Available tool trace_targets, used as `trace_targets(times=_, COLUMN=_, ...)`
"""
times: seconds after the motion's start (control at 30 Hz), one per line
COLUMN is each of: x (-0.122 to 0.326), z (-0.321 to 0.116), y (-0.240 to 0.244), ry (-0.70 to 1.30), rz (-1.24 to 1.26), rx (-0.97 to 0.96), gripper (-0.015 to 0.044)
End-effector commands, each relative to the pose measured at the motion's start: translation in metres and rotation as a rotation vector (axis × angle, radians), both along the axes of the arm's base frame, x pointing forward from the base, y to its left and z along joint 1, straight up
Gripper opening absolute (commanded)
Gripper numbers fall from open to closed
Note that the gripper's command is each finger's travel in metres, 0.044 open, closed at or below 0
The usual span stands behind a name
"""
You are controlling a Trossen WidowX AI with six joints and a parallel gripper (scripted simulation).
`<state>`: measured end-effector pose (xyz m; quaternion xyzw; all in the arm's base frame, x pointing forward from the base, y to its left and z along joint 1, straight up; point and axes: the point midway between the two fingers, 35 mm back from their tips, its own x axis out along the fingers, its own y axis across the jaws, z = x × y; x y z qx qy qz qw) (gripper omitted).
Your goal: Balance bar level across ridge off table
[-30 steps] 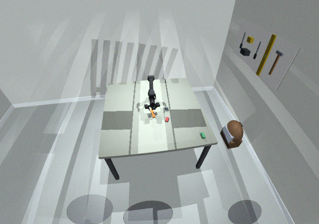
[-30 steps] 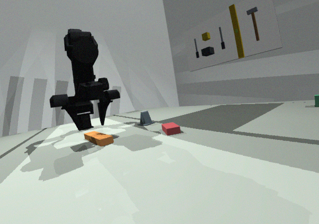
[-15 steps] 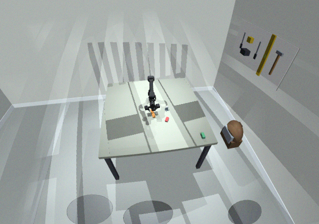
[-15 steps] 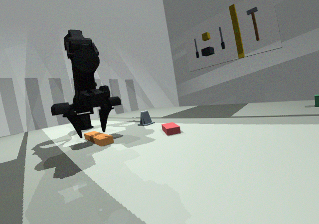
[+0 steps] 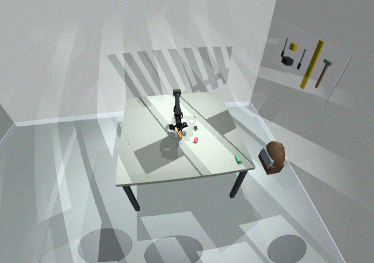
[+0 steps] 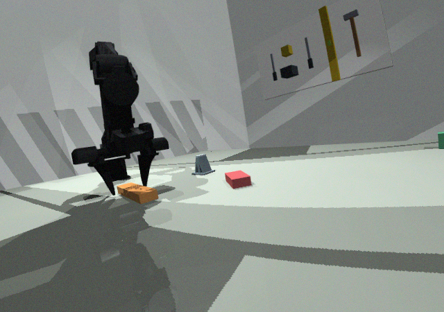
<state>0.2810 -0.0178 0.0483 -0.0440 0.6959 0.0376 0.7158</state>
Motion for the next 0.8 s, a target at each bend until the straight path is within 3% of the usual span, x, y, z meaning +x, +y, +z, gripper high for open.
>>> trace_targets(times=0.0, x=0.0, z=-0.001, y=0.001, ry=0.0, rz=0.005, rx=0.006, gripper=0.0315)
trace_targets(times=0.2, x=0.0, z=0.0, y=0.0, ry=0.0, rz=0.0, rx=0.0, gripper=0.0158)
trace_targets(times=0.5, x=0.0, z=0.0, y=0.0, ry=0.0, rz=0.0, rx=0.0, gripper=0.0097)
trace_targets(times=0.63, x=0.001, z=0.006, y=0.0, ry=0.0, rz=0.0, rx=0.0, gripper=0.0)
trace_targets(times=0.77, x=0.002, z=0.016, y=0.0, ry=0.0, rz=0.001, rx=0.001, gripper=0.0)
